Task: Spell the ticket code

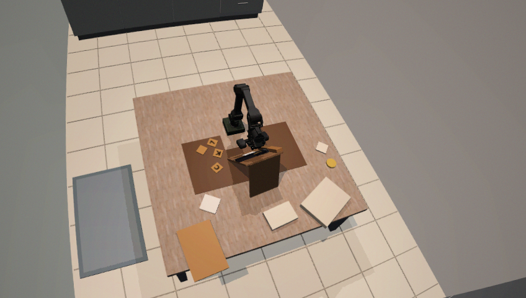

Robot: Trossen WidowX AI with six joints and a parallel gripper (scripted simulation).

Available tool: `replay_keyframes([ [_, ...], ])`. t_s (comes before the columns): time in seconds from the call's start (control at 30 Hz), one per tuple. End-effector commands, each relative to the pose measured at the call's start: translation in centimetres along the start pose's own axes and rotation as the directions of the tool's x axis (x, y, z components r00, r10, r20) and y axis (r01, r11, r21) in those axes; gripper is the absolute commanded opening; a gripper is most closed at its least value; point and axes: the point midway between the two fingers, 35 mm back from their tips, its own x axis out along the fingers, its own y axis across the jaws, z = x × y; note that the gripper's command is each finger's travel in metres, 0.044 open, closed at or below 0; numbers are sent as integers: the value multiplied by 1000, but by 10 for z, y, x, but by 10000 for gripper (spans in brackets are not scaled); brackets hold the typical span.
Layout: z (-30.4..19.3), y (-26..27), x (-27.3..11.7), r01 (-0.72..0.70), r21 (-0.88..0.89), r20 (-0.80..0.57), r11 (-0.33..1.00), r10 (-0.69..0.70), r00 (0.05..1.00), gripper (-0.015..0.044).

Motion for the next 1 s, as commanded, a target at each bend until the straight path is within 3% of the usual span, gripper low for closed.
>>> replay_keyframes([
  [0.0, 1, 0, 0, -7, -5, -15, 1000, 7, 1000, 0],
  [0.97, 9, 0, 12, -7, -5, -14, 1000, 7, 1000, 0],
])
